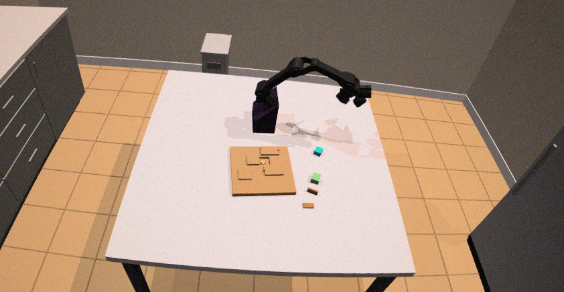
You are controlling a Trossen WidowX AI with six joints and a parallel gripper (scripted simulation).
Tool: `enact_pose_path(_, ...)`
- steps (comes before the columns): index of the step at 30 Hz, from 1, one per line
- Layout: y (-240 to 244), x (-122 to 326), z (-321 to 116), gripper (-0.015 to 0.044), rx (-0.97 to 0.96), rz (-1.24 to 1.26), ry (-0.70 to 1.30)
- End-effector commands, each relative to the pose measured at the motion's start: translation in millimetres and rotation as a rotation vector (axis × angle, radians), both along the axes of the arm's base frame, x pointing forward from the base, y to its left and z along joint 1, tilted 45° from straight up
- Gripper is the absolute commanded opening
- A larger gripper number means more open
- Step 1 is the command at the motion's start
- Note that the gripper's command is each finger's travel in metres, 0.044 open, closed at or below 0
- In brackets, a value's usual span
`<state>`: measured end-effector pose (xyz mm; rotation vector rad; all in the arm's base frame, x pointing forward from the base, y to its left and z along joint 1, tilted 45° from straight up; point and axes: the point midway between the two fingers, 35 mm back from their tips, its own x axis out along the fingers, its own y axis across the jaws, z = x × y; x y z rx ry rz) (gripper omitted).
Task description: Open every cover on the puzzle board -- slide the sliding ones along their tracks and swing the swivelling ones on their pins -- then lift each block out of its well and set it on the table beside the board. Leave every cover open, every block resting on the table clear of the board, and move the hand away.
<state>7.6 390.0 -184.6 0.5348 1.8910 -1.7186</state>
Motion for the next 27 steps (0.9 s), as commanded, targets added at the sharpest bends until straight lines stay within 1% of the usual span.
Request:
enact_pose_path(1, -0.1, 0.8, 0.2, 0.0374, 0.002, 0.001, -0.002)
enact_pose_path(15, -10.6, 63.6, 13.6, 0.0006, 0.182, 0.11, -0.138)
enact_pose_path(27, -28.7, 120.9, 27.9, 0.0, 0.307, 0.226, -0.268)
